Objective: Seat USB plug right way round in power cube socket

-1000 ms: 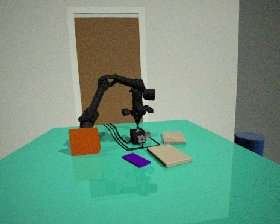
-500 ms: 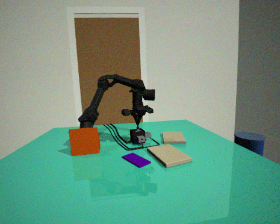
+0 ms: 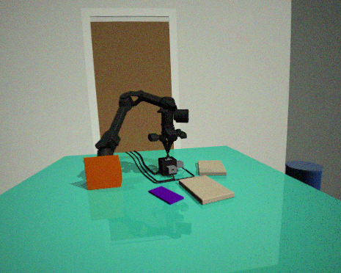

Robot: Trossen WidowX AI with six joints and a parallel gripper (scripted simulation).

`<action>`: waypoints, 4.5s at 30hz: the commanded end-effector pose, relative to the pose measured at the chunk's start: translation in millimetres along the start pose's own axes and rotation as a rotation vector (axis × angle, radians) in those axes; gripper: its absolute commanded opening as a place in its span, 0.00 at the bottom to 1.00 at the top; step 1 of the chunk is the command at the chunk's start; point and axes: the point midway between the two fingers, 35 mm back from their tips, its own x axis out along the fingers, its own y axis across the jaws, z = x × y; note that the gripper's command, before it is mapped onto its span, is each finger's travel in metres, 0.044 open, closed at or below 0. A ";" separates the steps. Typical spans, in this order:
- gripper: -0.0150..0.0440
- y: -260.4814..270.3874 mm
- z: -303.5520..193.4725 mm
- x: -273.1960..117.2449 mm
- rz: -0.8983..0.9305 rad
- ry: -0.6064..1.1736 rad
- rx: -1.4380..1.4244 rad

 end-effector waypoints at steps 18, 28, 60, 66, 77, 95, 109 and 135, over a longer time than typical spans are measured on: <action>0.25 0.4 0.0 2.7 0.003 0.003 0.005; 0.25 0.4 0.1 3.9 0.003 0.003 0.005; 0.25 0.4 0.4 7.7 0.003 0.003 0.005; 0.25 0.4 0.5 8.4 0.003 0.003 0.005; 0.25 0.4 0.6 9.7 0.003 0.003 0.005; 0.25 0.4 0.7 11.5 0.003 0.003 0.005; 0.25 0.4 0.7 11.5 0.003 0.003 0.005; 0.42 0.4 1.9 9.2 0.007 0.001 0.007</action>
